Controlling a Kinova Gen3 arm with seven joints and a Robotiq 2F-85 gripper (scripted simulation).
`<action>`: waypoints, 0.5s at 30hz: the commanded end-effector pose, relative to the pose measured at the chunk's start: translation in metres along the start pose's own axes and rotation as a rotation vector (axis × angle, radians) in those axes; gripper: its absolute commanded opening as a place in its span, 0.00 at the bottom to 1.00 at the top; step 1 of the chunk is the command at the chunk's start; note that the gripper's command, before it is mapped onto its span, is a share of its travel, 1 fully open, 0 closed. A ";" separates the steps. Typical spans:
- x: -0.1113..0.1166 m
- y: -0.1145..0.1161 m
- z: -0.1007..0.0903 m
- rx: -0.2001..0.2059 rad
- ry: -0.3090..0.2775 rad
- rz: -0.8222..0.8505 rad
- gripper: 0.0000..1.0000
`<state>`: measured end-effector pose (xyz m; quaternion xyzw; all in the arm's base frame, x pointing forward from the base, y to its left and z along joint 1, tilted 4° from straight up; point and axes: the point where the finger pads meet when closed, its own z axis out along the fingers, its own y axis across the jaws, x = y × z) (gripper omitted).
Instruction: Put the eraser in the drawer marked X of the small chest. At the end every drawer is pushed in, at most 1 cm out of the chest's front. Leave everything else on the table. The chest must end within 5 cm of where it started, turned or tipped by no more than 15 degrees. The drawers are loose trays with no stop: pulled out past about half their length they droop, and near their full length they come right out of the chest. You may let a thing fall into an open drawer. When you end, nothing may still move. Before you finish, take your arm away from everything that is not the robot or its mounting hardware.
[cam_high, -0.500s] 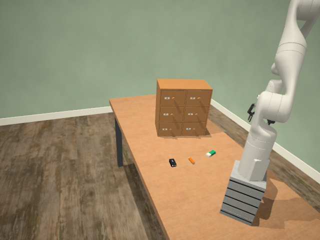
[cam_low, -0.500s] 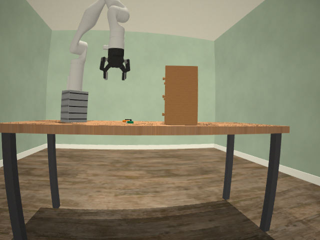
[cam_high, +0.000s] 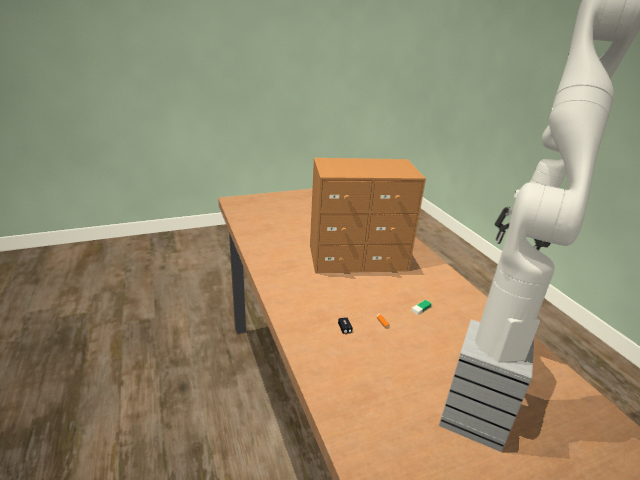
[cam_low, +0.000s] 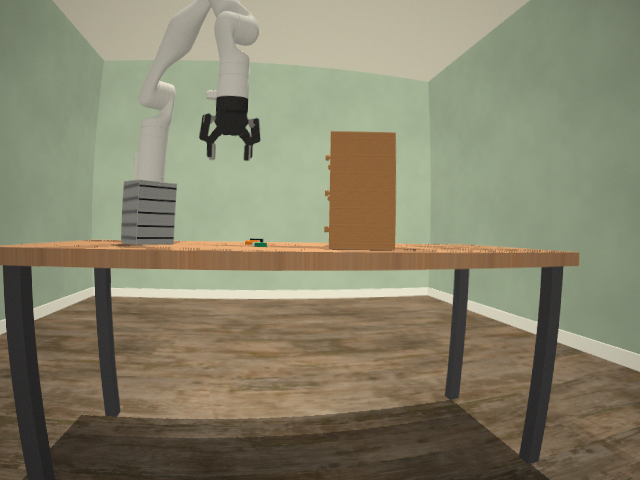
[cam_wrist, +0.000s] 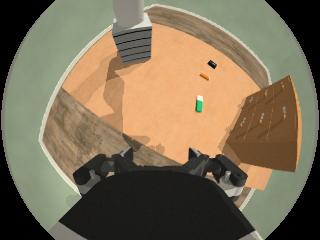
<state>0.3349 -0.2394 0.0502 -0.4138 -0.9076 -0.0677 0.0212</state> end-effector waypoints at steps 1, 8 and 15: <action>0.000 0.000 -0.001 0.000 -0.002 0.000 1.00; 0.009 0.021 -0.010 0.002 -0.001 -0.063 1.00; 0.064 0.102 -0.051 0.025 -0.003 -0.345 1.00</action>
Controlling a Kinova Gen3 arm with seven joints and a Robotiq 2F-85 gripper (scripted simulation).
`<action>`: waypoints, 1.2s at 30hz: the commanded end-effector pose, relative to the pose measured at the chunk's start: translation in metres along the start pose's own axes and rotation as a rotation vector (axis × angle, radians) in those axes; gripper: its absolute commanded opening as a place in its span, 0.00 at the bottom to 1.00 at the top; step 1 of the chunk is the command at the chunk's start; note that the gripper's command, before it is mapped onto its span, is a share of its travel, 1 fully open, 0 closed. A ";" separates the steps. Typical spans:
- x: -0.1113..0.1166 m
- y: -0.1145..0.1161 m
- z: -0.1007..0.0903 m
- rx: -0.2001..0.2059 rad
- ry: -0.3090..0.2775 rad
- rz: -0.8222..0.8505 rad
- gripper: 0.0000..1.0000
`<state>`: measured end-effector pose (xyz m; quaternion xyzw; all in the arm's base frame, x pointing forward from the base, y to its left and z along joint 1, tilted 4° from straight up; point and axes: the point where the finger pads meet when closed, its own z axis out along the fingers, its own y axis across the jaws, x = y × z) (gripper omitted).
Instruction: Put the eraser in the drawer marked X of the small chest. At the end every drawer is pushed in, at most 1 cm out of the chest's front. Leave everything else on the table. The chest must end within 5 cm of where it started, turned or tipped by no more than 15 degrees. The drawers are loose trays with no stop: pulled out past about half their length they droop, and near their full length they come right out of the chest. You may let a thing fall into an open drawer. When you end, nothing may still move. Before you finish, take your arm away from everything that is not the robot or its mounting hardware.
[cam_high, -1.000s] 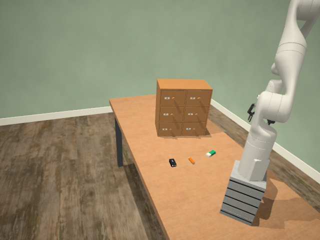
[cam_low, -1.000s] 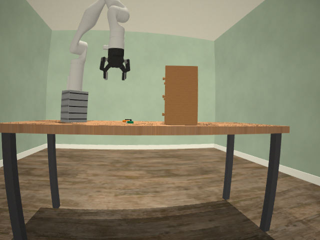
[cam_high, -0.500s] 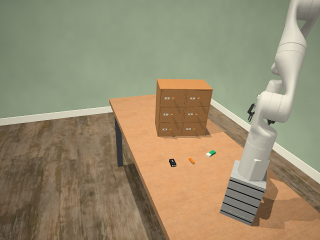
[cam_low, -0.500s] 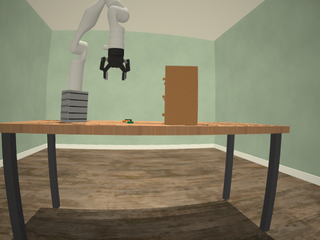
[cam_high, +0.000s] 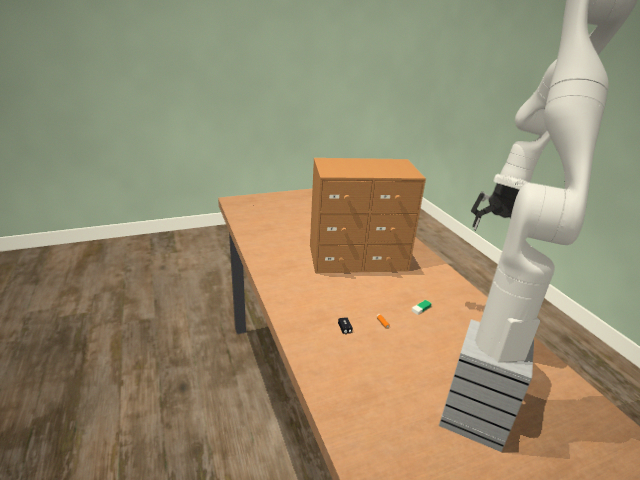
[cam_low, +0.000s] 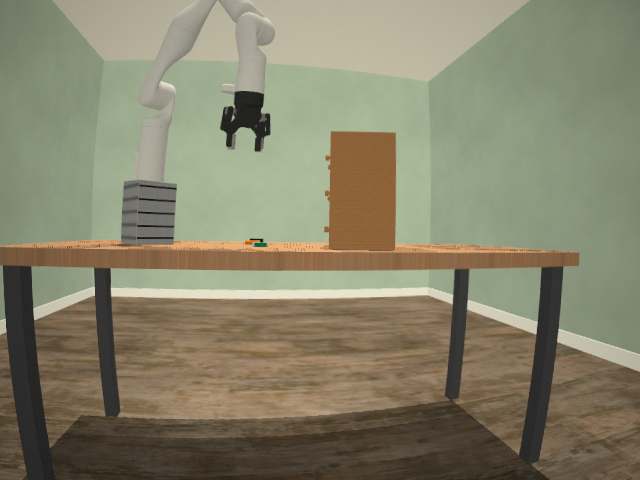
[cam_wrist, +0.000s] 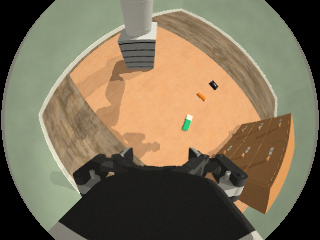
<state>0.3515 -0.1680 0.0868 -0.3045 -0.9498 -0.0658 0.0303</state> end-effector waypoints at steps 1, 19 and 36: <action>0.009 0.042 -0.025 0.008 -0.031 -0.112 1.00; 0.126 0.158 -0.095 0.124 -0.080 -0.664 1.00; 0.136 0.163 -0.100 0.136 -0.088 -0.707 1.00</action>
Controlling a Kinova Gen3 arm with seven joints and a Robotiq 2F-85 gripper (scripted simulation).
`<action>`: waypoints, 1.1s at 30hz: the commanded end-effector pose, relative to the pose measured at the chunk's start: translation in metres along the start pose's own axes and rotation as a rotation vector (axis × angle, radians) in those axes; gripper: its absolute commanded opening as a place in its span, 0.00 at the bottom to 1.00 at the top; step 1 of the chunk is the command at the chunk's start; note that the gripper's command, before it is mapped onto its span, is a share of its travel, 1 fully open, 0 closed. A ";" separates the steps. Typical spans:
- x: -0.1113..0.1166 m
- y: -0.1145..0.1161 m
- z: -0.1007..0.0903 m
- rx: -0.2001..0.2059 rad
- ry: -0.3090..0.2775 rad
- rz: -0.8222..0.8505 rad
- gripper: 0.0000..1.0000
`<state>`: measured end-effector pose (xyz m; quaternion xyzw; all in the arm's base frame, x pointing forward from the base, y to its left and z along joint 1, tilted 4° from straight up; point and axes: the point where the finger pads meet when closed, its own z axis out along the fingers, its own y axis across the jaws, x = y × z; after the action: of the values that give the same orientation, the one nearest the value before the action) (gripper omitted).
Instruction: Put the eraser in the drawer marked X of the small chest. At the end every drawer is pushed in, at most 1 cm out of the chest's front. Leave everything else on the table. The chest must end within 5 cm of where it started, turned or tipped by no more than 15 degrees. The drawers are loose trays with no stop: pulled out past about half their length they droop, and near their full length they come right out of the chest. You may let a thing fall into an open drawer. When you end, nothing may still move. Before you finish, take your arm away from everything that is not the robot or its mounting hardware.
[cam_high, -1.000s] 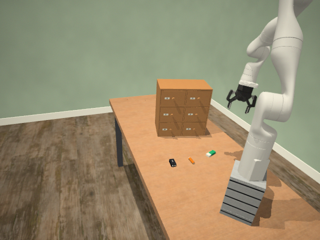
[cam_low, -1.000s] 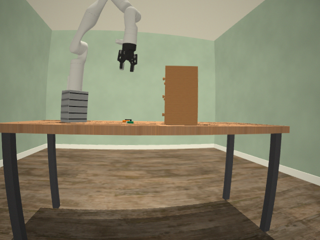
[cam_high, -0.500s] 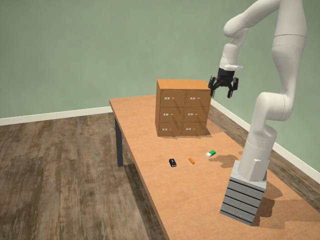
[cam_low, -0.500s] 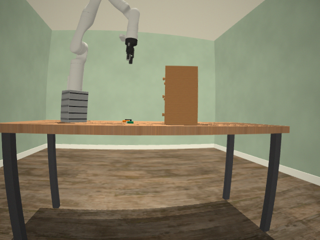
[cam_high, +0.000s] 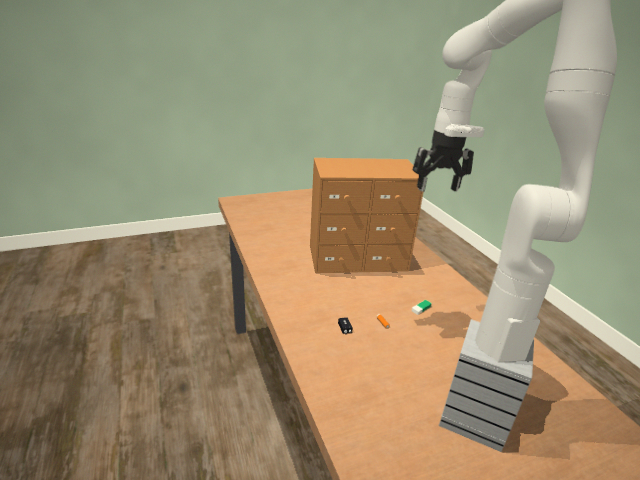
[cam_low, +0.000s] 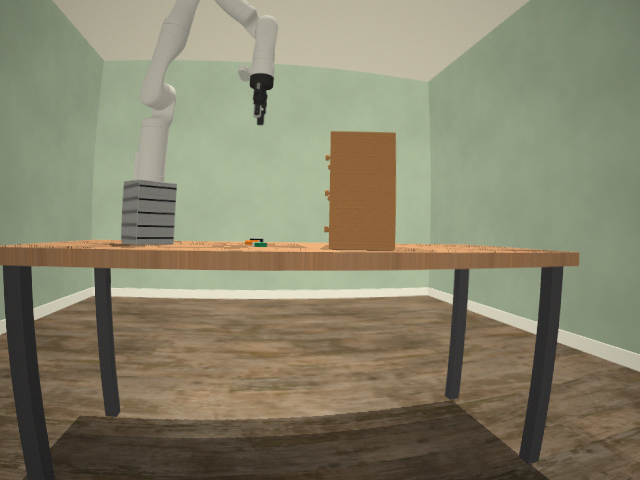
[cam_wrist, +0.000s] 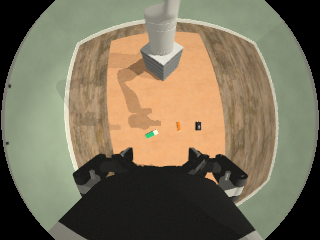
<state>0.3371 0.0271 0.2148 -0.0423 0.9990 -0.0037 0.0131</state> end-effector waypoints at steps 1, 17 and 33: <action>0.000 0.000 -0.001 0.001 -0.004 -0.001 1.00; 0.007 0.014 -0.011 0.022 -0.015 -0.066 1.00; 0.013 0.025 -0.019 0.038 -0.024 -0.116 1.00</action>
<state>0.3229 0.0486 0.2308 -0.0950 0.9950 -0.0213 0.0229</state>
